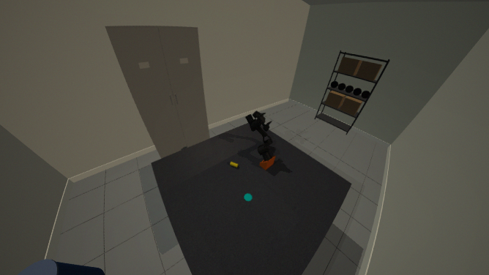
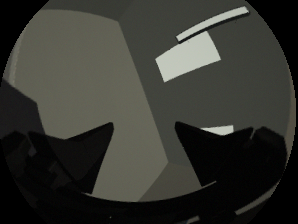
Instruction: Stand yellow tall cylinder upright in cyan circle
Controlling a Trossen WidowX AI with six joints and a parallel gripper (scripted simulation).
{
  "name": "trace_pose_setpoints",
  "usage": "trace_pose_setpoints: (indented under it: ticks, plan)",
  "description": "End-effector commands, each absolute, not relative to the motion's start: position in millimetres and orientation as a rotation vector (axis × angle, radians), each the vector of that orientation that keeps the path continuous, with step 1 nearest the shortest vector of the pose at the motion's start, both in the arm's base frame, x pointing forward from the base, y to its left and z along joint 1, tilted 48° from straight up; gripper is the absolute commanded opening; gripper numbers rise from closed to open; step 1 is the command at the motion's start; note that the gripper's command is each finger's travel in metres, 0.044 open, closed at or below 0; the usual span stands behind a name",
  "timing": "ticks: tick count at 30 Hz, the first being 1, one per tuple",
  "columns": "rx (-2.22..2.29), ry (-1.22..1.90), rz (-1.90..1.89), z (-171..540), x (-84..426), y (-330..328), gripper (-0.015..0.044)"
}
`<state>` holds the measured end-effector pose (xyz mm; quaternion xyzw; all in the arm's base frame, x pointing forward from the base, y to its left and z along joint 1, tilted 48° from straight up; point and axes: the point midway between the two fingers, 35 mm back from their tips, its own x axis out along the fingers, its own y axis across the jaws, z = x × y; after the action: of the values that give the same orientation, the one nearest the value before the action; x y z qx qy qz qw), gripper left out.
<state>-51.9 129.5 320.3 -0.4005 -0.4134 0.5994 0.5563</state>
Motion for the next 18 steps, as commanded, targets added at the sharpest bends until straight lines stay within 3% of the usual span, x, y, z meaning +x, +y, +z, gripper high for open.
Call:
trace_pose_setpoints:
  ticks: [1, 4, 18]
  plan:
    - [-0.940, -0.959, 1.415, 320, -50, 130, 0.0374]
    - [-0.863, -0.728, 1.399, 321, -24, 135, 0.0309]
    - [-0.314, 0.434, 0.913, 284, 117, 115, 0.0309]
